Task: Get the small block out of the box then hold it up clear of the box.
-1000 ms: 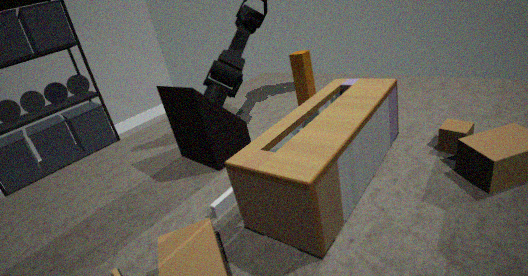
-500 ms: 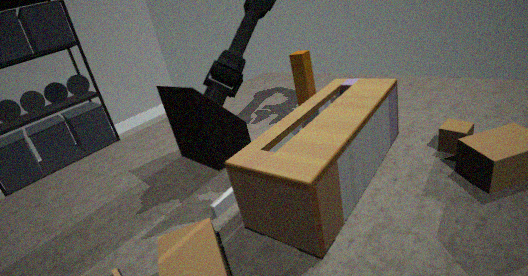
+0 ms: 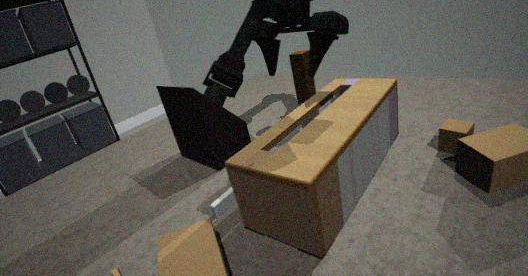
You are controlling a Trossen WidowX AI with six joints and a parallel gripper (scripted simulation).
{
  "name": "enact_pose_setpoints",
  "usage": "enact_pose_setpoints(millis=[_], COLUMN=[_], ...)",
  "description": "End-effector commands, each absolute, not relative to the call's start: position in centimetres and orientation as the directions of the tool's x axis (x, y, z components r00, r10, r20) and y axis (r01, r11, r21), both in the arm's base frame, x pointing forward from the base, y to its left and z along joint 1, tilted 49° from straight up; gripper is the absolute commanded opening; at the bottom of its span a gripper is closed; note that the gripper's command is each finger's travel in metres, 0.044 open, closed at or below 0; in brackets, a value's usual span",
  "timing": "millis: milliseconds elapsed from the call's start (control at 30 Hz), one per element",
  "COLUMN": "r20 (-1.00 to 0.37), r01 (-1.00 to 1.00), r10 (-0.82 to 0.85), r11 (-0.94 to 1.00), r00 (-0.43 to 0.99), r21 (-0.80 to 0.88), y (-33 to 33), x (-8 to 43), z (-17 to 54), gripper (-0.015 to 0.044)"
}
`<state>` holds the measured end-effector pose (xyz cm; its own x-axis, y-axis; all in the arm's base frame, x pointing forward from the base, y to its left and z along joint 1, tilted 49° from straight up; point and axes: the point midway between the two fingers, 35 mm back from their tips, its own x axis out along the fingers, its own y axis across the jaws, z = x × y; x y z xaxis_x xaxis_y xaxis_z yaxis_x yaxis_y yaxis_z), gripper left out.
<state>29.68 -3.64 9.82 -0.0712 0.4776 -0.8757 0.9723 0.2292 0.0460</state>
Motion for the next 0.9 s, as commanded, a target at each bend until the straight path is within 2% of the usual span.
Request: enact_pose_setpoints(millis=[0,867], r20=[-0.688,-0.678], r01=[0.973,0.974], r10=[0.719,0.728], r11=[0.215,0.211], r00=[-0.102,-0.101], r21=[0.079,0.081], y=[0.0,1.9], x=[29.6,29.5], z=[8.7,10.7], gripper=[0.0400,0.0400])
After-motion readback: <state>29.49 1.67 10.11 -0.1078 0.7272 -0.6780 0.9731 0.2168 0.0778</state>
